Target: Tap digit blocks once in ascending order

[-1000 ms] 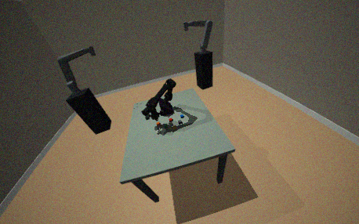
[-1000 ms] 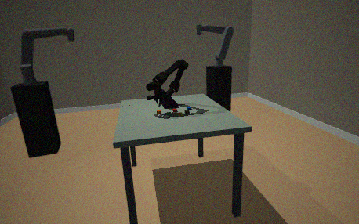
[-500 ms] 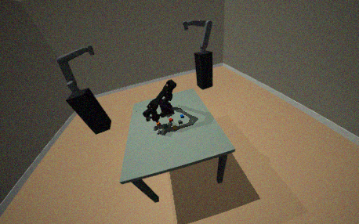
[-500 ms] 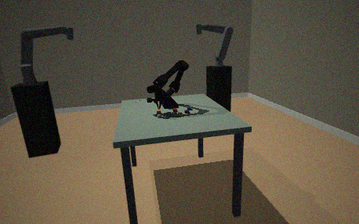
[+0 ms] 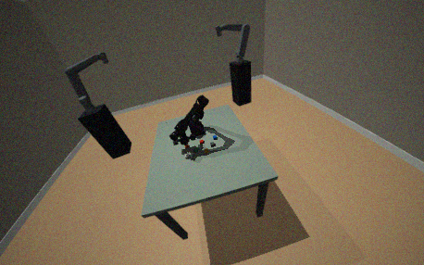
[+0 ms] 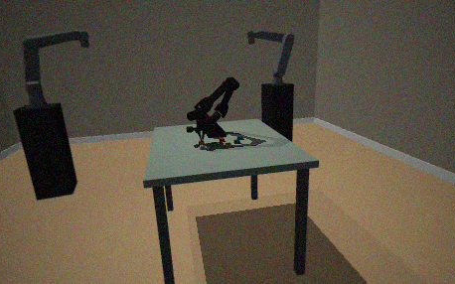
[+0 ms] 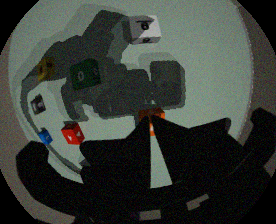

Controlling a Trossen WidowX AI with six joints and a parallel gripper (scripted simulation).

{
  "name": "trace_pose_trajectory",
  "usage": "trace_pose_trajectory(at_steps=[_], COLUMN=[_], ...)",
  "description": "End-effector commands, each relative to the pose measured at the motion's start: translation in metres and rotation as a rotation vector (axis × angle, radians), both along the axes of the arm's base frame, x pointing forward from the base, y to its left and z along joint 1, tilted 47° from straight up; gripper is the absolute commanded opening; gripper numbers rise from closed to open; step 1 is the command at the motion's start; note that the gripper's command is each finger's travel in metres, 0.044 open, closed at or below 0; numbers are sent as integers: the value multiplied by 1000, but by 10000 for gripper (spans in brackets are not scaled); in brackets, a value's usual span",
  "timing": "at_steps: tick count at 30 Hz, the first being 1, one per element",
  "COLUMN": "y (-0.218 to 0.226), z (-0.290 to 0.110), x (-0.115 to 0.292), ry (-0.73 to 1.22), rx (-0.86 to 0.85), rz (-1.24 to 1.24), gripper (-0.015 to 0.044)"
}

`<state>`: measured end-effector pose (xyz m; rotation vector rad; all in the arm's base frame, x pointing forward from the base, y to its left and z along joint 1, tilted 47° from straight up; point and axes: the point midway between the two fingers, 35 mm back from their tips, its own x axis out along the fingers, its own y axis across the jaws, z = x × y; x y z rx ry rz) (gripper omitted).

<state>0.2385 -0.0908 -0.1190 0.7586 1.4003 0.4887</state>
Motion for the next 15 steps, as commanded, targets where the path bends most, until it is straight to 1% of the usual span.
trace_pose_trajectory(at_steps=[1, 3, 7, 9, 13, 15], y=[-2, -17, -19, -27, -71, -77], z=[2, 17, 19, 26, 67, 75], x=[0, -3, -4, -4, -12, -15], ry=[1, 4, 4, 5, 6, 6], rx=[0, 3, 4, 3, 1, 1], rz=[0, -2, -2, -2, -2, -2], gripper=[20, 20, 20, 20, 20, 20])
